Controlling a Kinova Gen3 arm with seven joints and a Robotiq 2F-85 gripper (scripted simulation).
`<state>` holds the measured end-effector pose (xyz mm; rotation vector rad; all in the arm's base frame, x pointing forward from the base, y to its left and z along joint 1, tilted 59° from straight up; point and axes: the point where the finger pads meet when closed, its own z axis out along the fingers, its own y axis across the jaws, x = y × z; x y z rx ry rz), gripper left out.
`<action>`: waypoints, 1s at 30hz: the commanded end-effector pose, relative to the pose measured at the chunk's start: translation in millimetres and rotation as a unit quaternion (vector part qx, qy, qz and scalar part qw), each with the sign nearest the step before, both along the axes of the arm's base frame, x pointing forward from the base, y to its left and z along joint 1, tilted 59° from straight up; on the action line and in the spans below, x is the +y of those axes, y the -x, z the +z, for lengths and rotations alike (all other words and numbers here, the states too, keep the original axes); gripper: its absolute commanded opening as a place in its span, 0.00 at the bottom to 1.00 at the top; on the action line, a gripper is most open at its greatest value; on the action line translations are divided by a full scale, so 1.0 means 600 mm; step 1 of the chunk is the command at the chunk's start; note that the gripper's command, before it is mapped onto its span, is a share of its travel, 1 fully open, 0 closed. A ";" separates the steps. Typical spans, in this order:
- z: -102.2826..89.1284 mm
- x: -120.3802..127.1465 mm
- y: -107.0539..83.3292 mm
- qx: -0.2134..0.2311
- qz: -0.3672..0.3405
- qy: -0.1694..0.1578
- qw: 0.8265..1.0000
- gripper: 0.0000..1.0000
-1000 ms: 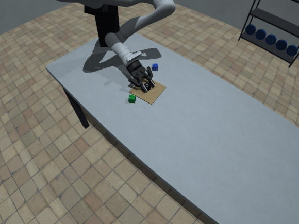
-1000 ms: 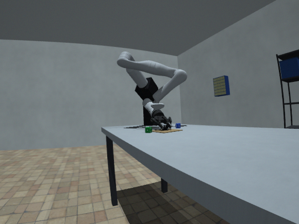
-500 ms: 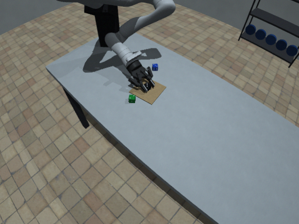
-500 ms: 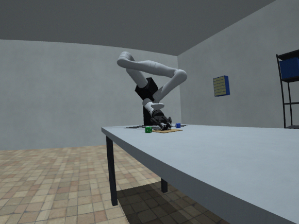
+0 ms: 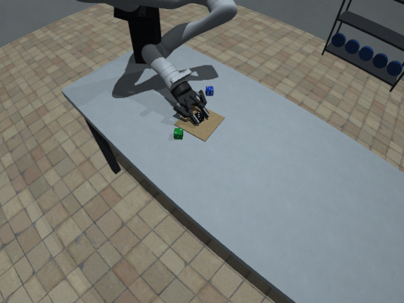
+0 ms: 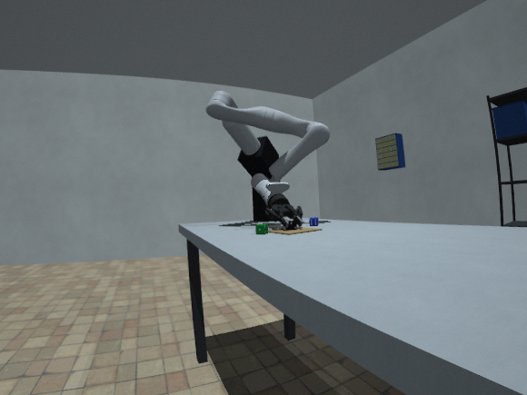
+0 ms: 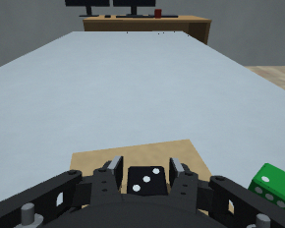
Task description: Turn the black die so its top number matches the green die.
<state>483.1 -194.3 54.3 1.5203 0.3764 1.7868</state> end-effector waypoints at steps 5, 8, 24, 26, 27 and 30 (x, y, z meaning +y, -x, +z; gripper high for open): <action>0.000 0.001 0.000 0.000 0.000 0.000 1.000 0.46; -0.001 0.002 0.005 0.000 0.000 0.000 1.000 0.46; -0.019 0.019 0.073 0.000 0.000 0.000 1.000 0.46; -0.020 0.020 0.077 0.000 0.000 0.000 1.000 0.46; -0.020 0.021 0.078 0.000 0.000 0.000 1.000 0.46; -0.021 0.021 0.078 0.000 0.000 0.000 1.000 0.46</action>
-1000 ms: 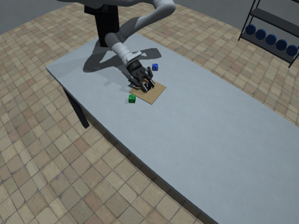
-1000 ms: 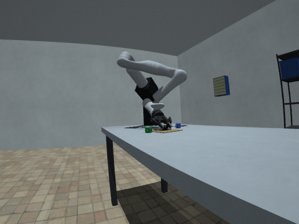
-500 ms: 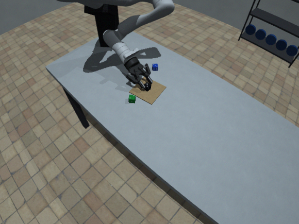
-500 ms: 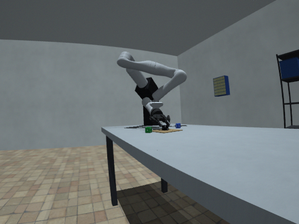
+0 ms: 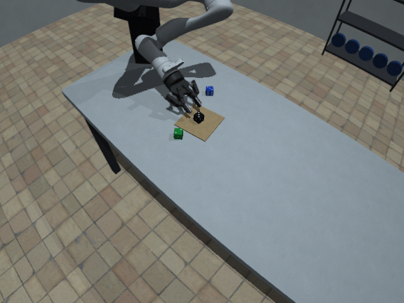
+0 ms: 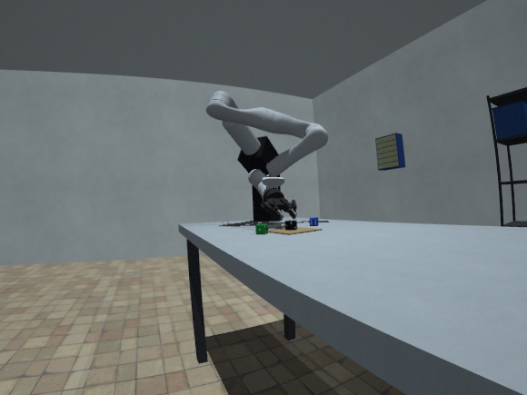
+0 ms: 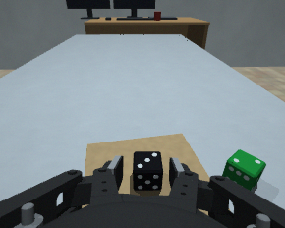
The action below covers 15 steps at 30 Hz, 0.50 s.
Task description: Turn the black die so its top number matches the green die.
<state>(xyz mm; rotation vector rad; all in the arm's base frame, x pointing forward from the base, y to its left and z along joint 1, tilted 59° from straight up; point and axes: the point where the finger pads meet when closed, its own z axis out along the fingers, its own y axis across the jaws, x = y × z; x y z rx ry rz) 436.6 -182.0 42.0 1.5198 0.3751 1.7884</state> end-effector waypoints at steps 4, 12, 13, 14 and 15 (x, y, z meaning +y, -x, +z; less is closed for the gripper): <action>0.001 0.000 0.000 0.000 -0.001 0.001 1.000 0.46; 0.013 -0.004 -0.006 -0.007 -0.016 0.006 1.000 0.46; 0.017 -0.006 -0.008 -0.009 -0.021 0.007 1.000 0.46; 0.021 -0.007 -0.009 -0.011 -0.026 0.009 1.000 0.46; 0.025 -0.009 -0.011 -0.013 -0.032 0.010 0.999 0.46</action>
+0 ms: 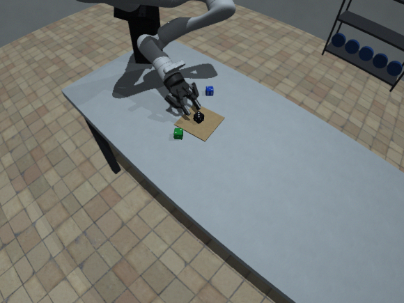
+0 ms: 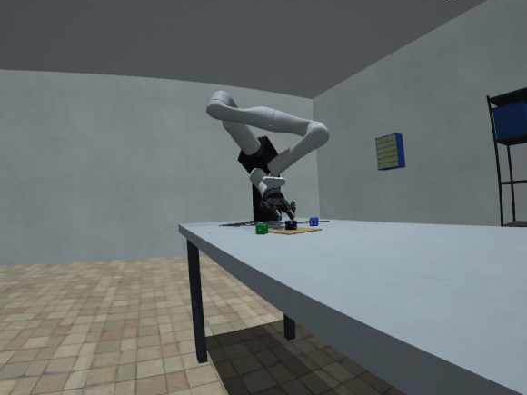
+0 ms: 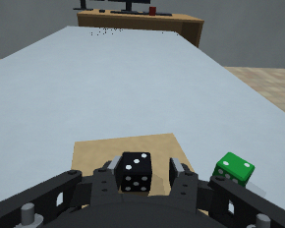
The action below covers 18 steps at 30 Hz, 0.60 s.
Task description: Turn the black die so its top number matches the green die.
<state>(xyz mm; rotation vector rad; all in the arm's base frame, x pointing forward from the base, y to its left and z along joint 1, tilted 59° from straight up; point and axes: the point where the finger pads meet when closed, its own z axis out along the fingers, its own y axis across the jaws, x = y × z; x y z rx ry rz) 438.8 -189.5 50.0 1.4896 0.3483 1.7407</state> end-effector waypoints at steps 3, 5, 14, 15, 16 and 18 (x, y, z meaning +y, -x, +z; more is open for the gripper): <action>0.028 -0.002 -0.014 -0.016 -0.027 0.003 1.000 0.46; 0.041 -0.007 -0.019 -0.022 -0.045 0.007 0.999 0.46; 0.093 -0.029 -0.032 -0.035 -0.131 0.014 0.991 0.46; 0.100 -0.032 -0.033 -0.036 -0.145 0.014 0.989 0.46; 0.108 -0.035 -0.033 -0.035 -0.160 0.013 0.986 0.46; 0.121 -0.042 -0.034 -0.033 -0.190 0.010 0.981 0.46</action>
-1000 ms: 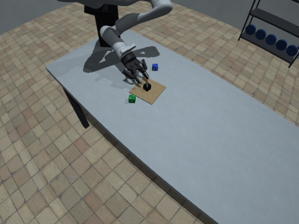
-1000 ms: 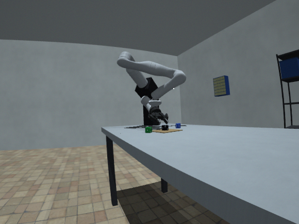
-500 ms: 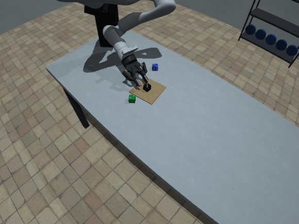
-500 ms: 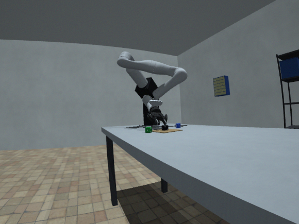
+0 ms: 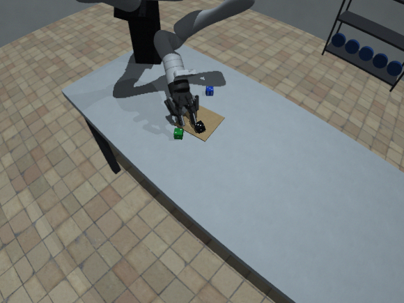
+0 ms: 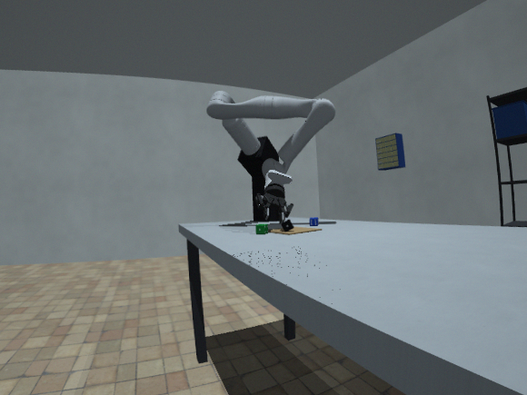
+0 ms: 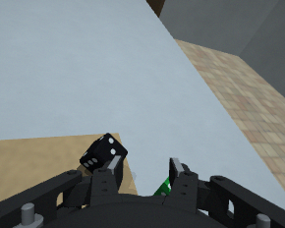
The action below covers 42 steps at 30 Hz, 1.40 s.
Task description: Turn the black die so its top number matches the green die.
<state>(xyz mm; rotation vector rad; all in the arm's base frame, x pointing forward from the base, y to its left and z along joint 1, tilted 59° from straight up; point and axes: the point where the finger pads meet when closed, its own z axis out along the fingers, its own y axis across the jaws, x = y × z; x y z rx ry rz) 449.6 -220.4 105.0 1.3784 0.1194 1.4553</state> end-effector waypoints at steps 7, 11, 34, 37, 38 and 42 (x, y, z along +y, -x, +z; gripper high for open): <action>0.054 -0.002 -0.012 -0.007 -0.090 -0.043 0.995 0.46; 0.063 -0.005 -0.005 0.019 -0.144 -0.072 0.987 0.46; 0.022 0.116 0.020 0.245 -0.202 -0.255 0.913 0.46; 0.018 0.137 0.021 0.267 -0.191 -0.269 0.905 0.46; 0.017 0.143 0.021 0.273 -0.188 -0.273 0.903 0.46; 0.016 0.154 0.022 0.284 -0.181 -0.279 0.899 0.46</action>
